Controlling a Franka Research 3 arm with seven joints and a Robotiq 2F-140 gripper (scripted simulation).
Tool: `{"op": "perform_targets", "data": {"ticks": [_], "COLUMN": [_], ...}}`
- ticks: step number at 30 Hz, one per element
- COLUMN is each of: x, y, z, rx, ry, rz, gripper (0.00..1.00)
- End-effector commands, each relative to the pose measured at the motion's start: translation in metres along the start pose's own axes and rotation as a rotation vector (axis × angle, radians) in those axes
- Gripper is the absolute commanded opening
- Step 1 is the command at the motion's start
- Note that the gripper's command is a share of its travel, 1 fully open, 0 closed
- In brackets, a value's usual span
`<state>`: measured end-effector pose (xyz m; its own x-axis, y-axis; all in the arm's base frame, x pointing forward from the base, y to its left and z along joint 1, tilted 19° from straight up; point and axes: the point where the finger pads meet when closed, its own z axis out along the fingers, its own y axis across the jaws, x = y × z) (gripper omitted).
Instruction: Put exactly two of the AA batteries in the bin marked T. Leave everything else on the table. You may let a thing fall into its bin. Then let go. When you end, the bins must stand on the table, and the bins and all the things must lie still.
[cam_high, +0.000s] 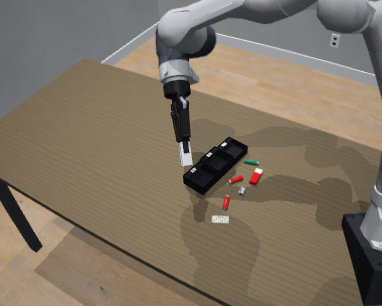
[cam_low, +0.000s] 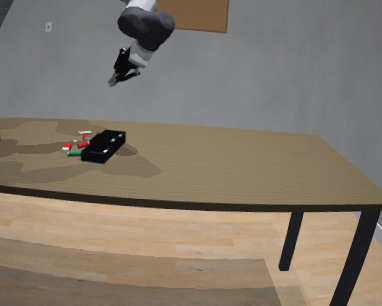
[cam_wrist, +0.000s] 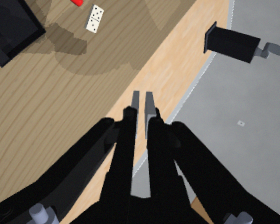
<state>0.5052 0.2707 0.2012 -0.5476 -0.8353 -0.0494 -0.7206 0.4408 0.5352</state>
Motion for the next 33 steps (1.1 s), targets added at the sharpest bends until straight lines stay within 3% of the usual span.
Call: {"op": "perform_targets", "data": {"ticks": [1,33], "x": [0.008,0.055], "y": [-0.004,0.002], "z": [-0.002,-0.005], "rx": [0.039,0.200], "ry": [-0.003,0.152], "rz": [-0.152,-0.634], "gripper": [0.05,0.05]}}
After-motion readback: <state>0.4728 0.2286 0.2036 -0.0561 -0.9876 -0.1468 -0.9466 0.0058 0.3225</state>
